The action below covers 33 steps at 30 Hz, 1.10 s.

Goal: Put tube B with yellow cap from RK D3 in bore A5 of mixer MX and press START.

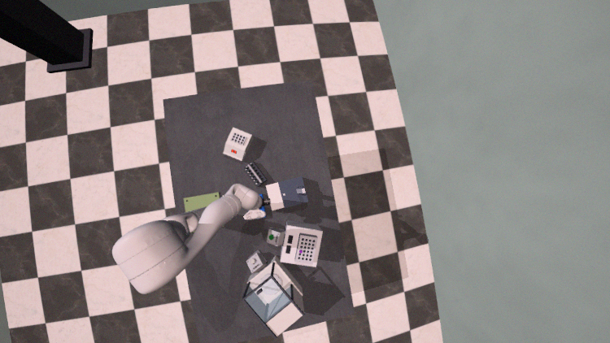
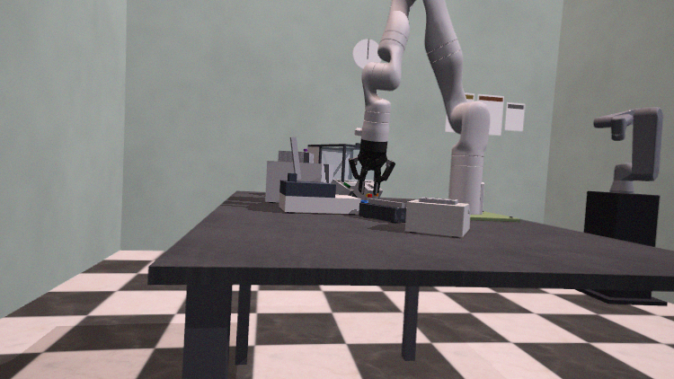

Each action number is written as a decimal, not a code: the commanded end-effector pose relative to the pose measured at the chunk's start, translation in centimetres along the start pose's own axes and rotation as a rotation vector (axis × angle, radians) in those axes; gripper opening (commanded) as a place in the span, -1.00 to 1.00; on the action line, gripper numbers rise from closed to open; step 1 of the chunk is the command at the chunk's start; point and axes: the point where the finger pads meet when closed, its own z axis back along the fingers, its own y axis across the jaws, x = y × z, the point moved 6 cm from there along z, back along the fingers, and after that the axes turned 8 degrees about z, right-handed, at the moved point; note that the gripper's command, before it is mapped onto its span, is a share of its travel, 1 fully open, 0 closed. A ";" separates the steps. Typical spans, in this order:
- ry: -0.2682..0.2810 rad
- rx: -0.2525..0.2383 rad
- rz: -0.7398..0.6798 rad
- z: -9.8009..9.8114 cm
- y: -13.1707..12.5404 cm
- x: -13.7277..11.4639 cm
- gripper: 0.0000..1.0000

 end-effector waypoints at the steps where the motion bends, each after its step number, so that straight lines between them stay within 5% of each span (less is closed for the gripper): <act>1: 0.000 -0.001 0.000 0.0 0.0 0.0 -0.17; 19: 0.000 -0.001 0.000 -0.4 0.0 0.1 -0.17; 20: 0.000 -0.001 0.000 -0.3 0.0 0.1 -0.80; 33: 0.000 -0.001 0.000 -0.3 0.0 0.1 -0.80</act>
